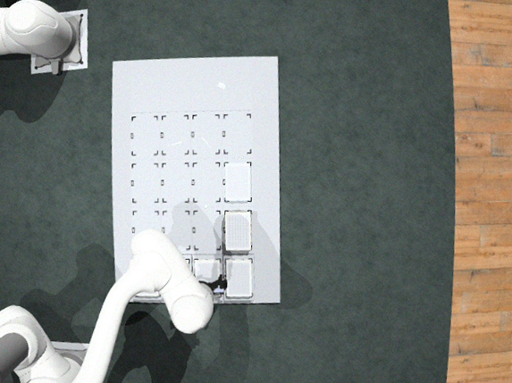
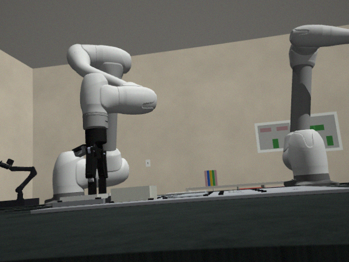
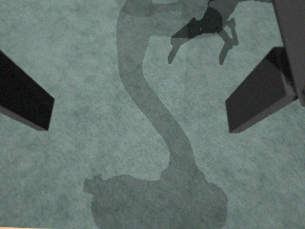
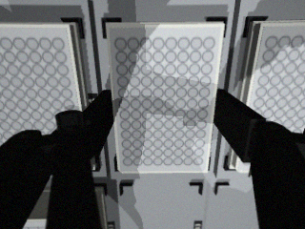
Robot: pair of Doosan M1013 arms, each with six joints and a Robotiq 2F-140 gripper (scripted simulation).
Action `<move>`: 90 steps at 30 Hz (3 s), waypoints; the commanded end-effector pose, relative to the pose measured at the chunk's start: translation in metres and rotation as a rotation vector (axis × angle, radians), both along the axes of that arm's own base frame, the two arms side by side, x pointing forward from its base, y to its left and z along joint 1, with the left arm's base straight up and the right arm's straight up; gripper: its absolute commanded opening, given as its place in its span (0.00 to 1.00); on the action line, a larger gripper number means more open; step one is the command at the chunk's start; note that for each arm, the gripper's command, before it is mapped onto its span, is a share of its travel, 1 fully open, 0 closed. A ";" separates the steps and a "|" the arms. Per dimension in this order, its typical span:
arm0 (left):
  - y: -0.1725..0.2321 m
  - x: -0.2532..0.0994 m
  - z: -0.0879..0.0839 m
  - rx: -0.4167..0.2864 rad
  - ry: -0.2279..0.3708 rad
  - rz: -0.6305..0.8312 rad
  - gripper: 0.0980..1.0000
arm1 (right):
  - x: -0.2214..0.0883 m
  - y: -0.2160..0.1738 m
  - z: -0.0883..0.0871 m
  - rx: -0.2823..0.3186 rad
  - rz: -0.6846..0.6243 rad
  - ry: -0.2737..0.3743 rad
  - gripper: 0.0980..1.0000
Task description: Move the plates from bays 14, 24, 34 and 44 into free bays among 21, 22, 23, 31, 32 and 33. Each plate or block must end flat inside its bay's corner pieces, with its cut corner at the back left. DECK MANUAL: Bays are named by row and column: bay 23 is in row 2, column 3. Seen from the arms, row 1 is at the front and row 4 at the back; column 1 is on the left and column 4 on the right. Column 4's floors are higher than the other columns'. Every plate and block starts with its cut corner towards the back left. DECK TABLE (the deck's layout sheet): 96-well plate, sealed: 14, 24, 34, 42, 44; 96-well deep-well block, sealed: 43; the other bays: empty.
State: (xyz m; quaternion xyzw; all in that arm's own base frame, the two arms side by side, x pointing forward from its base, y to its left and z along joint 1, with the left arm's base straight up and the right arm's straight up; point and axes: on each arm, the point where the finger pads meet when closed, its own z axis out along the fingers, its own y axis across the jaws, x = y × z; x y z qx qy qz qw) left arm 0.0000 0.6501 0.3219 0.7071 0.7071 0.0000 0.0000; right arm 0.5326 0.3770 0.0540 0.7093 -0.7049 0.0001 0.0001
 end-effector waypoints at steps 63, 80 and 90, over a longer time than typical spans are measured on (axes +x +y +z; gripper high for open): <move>0.000 0.000 0.001 0.002 0.000 0.000 1.00 | 0.000 0.000 0.036 0.001 0.000 -0.001 0.00; 0.000 0.000 0.001 0.002 0.000 0.000 1.00 | 0.000 0.000 0.055 0.001 0.000 -0.001 0.00; 0.000 0.000 0.001 0.002 0.000 0.000 1.00 | -0.006 0.018 0.054 0.001 -0.001 -0.001 0.00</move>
